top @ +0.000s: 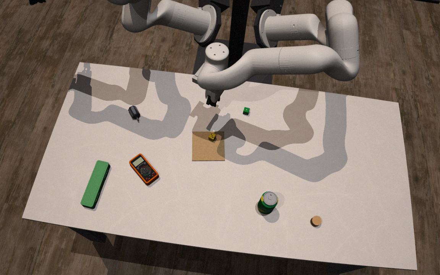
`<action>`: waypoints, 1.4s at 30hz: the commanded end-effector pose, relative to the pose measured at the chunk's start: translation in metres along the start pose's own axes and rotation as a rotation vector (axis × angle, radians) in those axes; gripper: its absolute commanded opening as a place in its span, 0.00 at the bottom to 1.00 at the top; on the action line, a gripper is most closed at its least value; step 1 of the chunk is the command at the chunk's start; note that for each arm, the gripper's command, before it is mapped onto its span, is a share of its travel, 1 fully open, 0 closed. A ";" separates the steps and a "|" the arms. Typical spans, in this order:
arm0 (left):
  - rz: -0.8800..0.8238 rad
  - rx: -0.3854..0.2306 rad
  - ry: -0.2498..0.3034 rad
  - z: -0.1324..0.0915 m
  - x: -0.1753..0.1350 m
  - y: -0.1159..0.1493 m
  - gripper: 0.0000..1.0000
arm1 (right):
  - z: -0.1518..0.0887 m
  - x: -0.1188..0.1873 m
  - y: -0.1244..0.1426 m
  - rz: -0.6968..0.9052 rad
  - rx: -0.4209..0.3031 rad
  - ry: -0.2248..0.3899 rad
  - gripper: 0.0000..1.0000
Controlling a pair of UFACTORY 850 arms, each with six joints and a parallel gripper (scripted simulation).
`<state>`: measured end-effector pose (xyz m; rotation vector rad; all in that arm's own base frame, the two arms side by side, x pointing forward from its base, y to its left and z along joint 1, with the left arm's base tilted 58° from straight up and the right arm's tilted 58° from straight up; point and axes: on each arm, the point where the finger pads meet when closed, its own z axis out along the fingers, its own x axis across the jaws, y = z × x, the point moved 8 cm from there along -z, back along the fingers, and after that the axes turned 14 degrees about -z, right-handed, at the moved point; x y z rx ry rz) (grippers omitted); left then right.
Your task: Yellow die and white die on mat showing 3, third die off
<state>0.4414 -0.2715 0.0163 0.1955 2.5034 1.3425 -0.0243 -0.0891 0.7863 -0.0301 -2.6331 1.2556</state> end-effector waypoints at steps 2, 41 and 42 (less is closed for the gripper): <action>0.203 0.000 0.008 0.000 -0.002 -0.001 0.22 | -0.001 0.000 0.000 0.000 0.002 0.000 1.00; 1.322 0.005 0.007 0.007 -0.007 -0.004 0.22 | -0.001 0.000 0.000 0.000 0.002 0.000 1.00; 1.322 0.005 0.007 0.007 -0.007 -0.004 0.22 | -0.001 0.000 0.000 0.000 0.002 0.000 1.00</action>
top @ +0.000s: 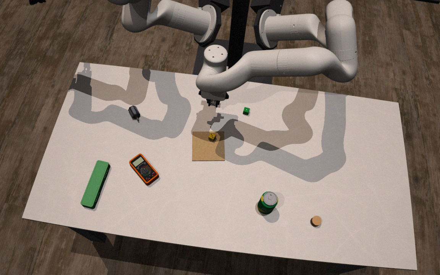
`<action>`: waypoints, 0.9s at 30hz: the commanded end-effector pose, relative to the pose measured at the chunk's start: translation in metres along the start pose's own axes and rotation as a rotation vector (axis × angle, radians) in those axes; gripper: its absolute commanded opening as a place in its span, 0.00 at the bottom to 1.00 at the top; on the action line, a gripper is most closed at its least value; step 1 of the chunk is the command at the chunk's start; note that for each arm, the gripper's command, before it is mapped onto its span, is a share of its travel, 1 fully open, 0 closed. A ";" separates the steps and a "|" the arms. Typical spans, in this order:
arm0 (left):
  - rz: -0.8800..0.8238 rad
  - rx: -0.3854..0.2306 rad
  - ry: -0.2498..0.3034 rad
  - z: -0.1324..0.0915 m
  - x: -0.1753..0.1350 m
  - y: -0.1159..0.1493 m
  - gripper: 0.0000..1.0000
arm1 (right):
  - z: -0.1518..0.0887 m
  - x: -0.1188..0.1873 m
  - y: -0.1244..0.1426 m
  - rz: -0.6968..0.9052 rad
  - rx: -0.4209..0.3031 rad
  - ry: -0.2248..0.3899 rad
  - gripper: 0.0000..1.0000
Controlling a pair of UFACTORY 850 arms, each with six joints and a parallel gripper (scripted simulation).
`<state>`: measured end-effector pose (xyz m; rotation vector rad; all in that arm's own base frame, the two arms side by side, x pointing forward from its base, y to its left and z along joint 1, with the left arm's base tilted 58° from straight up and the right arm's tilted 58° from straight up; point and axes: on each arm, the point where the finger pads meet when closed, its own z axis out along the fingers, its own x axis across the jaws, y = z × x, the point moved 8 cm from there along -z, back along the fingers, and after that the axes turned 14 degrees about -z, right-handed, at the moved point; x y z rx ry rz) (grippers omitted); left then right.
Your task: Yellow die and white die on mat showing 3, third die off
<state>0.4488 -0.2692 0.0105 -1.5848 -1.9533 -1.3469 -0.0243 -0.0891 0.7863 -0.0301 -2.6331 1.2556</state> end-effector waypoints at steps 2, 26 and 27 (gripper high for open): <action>0.139 0.008 0.003 0.000 -0.001 0.001 0.22 | -0.001 0.000 0.000 0.000 0.002 0.000 1.00; 0.403 -0.102 -0.050 0.002 0.004 -0.006 0.22 | -0.001 0.000 0.000 0.000 0.002 0.000 1.00; 0.403 -0.138 -0.066 0.003 0.006 -0.009 0.22 | -0.001 0.000 0.000 0.000 0.002 0.000 1.00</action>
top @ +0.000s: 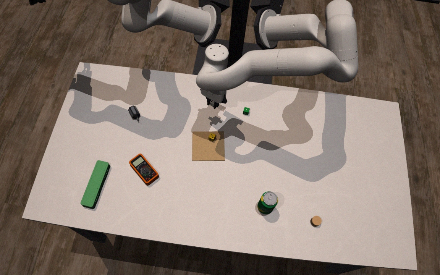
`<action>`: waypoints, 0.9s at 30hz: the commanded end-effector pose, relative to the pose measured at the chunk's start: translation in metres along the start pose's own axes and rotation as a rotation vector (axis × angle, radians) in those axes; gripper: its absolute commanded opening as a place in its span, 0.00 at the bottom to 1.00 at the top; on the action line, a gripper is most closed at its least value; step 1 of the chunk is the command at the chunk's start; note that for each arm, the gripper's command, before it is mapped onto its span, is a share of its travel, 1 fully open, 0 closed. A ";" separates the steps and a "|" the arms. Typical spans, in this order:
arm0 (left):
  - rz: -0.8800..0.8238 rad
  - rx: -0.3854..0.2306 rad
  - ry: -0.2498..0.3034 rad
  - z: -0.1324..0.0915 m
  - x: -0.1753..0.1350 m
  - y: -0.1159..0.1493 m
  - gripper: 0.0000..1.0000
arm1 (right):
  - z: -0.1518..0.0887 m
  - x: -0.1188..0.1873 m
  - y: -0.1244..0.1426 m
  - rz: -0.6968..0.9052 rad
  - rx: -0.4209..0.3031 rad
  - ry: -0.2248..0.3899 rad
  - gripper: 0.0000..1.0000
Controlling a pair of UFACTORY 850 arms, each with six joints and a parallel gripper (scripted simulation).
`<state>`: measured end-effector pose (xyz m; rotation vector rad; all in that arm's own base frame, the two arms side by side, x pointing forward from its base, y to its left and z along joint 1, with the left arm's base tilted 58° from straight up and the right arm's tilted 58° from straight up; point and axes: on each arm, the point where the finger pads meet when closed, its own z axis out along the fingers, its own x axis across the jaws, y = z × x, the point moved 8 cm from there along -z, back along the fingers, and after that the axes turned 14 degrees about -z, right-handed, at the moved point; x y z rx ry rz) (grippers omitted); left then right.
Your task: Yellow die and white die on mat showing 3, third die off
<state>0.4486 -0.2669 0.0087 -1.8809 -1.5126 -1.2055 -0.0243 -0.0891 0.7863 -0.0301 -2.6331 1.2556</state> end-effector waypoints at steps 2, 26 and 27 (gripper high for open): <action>0.000 -0.188 -0.047 0.001 0.004 -0.016 0.22 | -0.001 0.000 0.000 0.000 0.002 0.000 1.00; 0.005 -0.722 -0.183 0.022 0.015 -0.059 0.22 | -0.001 0.000 0.000 0.000 0.002 0.000 1.00; 0.006 -0.772 -0.194 0.025 0.016 -0.062 0.22 | -0.001 0.000 0.000 0.000 0.002 0.000 1.00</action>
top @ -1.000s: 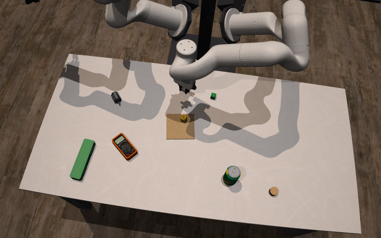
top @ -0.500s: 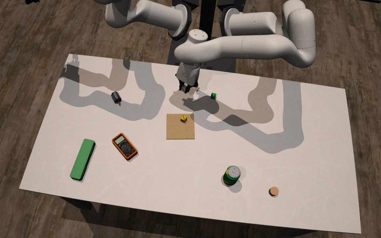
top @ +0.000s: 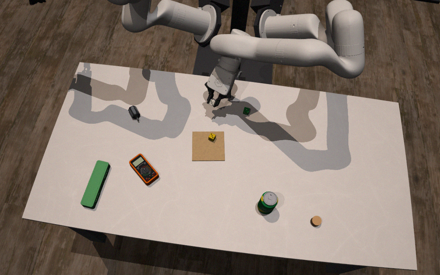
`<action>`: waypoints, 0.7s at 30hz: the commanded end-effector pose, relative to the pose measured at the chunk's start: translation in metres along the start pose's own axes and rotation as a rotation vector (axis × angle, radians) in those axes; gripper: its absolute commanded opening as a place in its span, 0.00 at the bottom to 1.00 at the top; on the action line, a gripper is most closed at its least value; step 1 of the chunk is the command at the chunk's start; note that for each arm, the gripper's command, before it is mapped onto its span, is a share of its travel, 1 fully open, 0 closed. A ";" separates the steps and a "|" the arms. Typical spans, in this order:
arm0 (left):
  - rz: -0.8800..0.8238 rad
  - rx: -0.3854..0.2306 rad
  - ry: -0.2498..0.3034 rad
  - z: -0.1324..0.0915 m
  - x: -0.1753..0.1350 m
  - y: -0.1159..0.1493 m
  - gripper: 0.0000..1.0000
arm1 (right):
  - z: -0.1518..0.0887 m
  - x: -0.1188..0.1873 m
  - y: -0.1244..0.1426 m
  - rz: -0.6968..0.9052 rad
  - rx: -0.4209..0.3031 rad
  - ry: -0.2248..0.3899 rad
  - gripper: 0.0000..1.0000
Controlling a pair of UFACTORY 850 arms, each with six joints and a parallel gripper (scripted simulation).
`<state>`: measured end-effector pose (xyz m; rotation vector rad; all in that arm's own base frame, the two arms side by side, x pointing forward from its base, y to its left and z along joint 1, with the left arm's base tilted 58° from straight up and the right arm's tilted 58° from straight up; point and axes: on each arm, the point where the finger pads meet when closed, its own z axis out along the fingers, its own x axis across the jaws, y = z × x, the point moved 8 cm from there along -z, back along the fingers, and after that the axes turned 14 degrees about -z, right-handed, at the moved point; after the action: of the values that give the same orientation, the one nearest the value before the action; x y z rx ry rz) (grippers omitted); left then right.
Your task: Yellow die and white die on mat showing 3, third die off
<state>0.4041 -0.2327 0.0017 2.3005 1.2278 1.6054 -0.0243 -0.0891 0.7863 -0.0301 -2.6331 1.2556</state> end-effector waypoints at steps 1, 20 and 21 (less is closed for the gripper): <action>-0.001 -0.162 -0.031 0.003 0.005 -0.013 0.22 | -0.001 0.000 0.000 0.000 0.002 0.000 1.00; -0.001 -0.386 -0.090 0.007 0.010 -0.033 0.22 | -0.001 0.000 0.000 0.000 0.002 0.000 1.00; -0.001 -0.386 -0.090 0.007 0.010 -0.033 0.22 | -0.001 0.000 0.000 0.000 0.002 0.000 1.00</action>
<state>0.3918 -0.2022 -0.0093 2.1028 0.8190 1.5561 -0.0243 -0.0891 0.7863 -0.0301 -2.6331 1.2556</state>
